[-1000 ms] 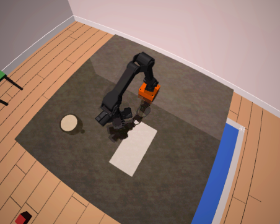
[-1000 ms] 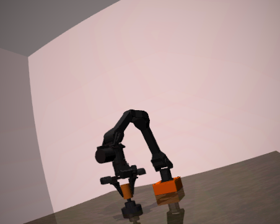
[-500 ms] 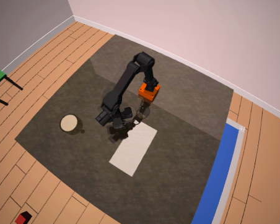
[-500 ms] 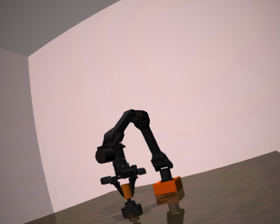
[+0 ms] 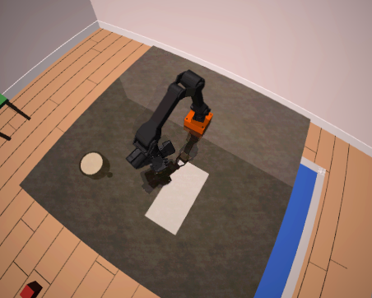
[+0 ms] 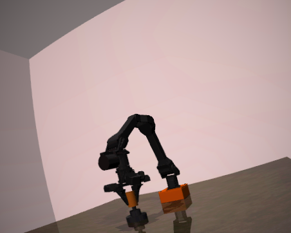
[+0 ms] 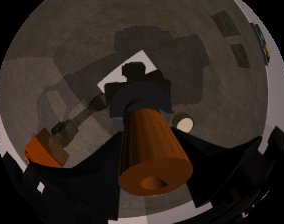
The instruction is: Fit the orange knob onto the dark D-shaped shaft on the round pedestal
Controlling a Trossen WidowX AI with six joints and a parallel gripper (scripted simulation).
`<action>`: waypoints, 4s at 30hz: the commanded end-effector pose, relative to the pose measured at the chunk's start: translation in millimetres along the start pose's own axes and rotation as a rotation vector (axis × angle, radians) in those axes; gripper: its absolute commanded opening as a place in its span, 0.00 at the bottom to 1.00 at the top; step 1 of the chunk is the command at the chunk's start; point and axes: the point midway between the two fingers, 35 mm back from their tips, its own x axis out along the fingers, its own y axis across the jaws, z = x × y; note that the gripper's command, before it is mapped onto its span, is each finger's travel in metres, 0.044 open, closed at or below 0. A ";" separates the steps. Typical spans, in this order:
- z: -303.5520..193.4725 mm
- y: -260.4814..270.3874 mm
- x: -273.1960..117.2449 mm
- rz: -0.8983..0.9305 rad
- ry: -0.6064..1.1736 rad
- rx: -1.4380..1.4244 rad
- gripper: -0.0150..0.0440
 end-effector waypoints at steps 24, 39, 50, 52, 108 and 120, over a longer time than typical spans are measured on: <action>-1.7 2.5 -4.3 -0.005 0.000 -0.175 0.25; -0.7 0.4 0.4 -0.006 0.000 -0.216 0.25; -1.9 3.2 1.8 -0.005 0.000 -0.216 0.25; -1.9 3.2 1.8 -0.005 0.000 -0.216 0.25; -2.3 3.9 -3.1 -0.005 0.001 -0.635 0.25; -0.1 -1.0 -2.6 -0.005 0.001 -0.635 0.25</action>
